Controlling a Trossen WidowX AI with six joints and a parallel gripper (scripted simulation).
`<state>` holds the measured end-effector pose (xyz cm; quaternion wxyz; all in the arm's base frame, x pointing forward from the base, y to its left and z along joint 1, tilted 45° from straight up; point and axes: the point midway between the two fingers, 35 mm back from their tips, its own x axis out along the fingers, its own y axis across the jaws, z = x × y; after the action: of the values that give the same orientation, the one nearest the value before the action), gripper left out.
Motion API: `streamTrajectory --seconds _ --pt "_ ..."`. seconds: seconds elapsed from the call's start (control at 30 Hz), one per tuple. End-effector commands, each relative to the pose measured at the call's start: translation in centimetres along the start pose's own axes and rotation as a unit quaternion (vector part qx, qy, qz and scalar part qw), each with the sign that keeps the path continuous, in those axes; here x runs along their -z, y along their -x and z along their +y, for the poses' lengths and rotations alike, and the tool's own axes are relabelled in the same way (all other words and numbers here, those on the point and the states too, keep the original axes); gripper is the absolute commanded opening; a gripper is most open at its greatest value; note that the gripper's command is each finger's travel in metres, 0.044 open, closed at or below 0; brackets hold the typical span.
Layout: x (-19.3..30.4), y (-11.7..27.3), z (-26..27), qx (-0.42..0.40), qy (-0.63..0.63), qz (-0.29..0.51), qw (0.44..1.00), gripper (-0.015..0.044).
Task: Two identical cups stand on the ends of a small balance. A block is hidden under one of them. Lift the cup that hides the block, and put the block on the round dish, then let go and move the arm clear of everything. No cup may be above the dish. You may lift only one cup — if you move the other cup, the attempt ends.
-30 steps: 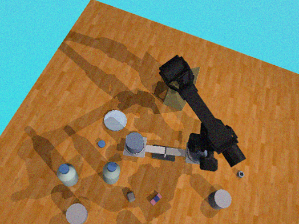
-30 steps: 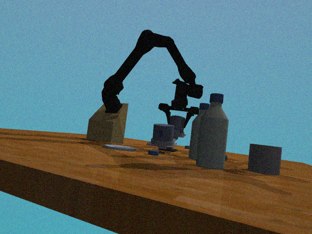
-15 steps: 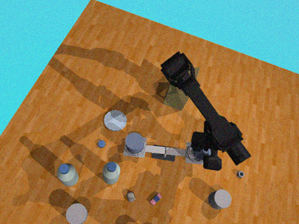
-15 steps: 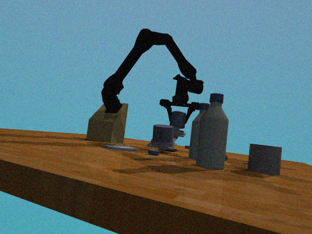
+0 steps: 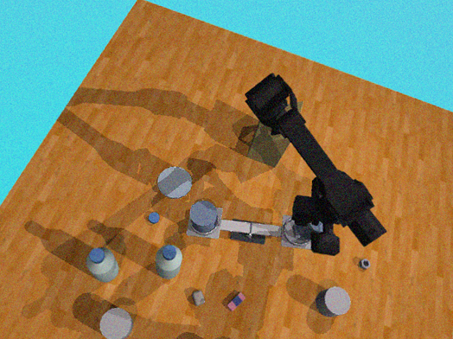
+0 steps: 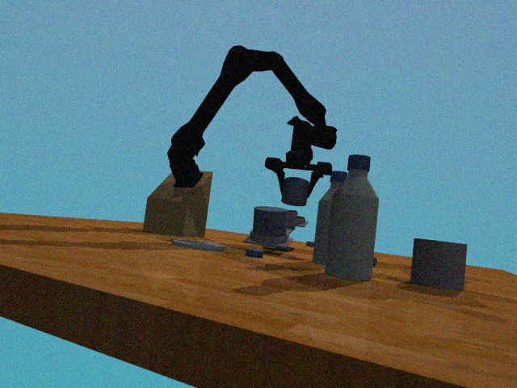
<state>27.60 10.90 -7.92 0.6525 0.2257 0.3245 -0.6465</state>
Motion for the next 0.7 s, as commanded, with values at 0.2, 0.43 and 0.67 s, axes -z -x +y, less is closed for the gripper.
streamTrajectory --seconds 0.2,0.43,0.67 --pt "0.0 1.8 0.0 -0.005 -0.004 0.004 1.000 0.0000" --pt "-0.1 2.7 -0.2 -0.004 -0.004 0.004 1.000 0.0000" --pt "-0.2 2.5 -0.4 0.000 0.000 -0.001 1.000 0.0000"
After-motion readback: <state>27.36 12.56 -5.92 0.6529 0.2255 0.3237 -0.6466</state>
